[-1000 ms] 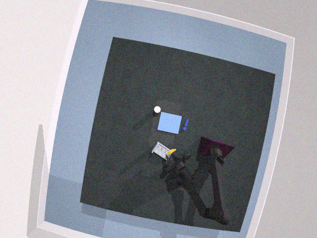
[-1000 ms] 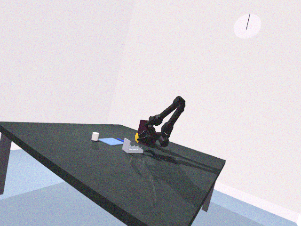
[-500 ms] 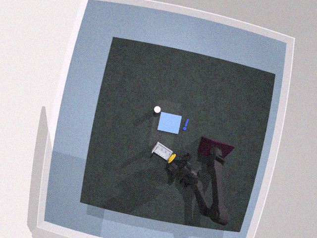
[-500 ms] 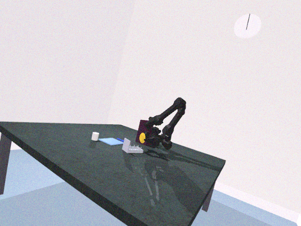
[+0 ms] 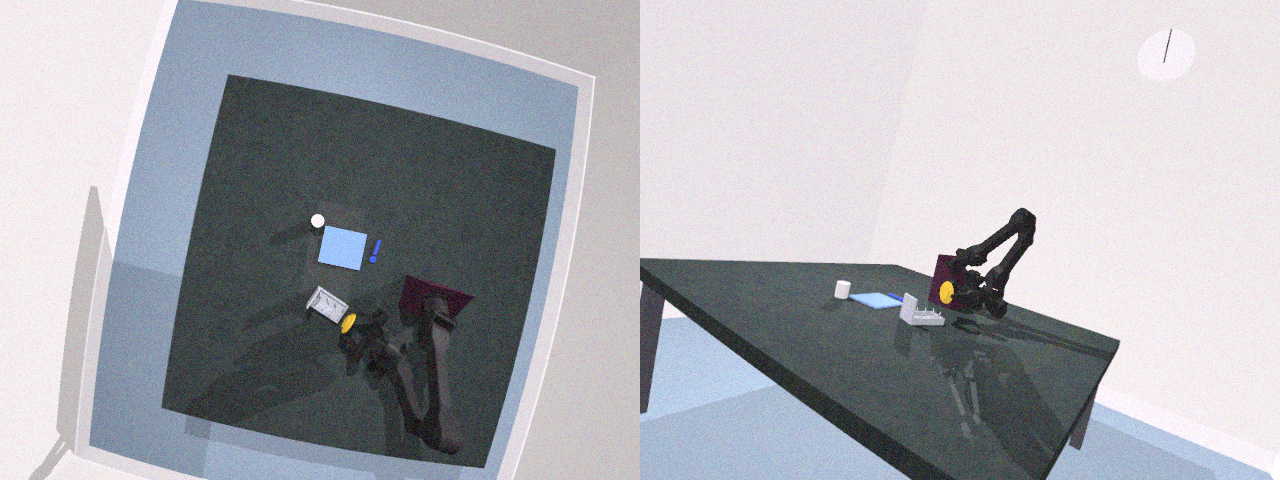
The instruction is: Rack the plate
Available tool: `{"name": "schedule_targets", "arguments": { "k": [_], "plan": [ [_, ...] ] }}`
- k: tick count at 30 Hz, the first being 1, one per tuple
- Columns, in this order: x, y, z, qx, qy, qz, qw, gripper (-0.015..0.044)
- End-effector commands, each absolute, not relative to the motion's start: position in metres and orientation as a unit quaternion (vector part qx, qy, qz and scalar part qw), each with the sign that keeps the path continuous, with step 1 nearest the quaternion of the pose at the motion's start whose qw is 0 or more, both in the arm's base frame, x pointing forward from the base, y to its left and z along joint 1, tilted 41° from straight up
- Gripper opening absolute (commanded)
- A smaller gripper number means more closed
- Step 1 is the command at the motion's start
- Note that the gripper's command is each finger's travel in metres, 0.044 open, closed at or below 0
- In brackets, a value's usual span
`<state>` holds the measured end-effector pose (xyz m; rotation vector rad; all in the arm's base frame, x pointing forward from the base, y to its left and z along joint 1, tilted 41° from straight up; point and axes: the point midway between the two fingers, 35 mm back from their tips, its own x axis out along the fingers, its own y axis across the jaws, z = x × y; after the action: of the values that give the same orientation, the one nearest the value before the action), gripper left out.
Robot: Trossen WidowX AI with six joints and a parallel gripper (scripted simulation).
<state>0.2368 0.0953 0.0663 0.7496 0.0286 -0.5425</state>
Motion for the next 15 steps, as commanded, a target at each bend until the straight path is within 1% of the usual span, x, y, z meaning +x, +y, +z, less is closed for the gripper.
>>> {"name": "schedule_targets", "arguments": {
  "k": [1,15],
  "plan": [
    [0.24,0.097,0.063,0.359,0.01,-0.262,0.896,0.0],
    [0.259,0.105,0.043,0.36,0.012,-0.261,0.896,0.0]
  ]
}}
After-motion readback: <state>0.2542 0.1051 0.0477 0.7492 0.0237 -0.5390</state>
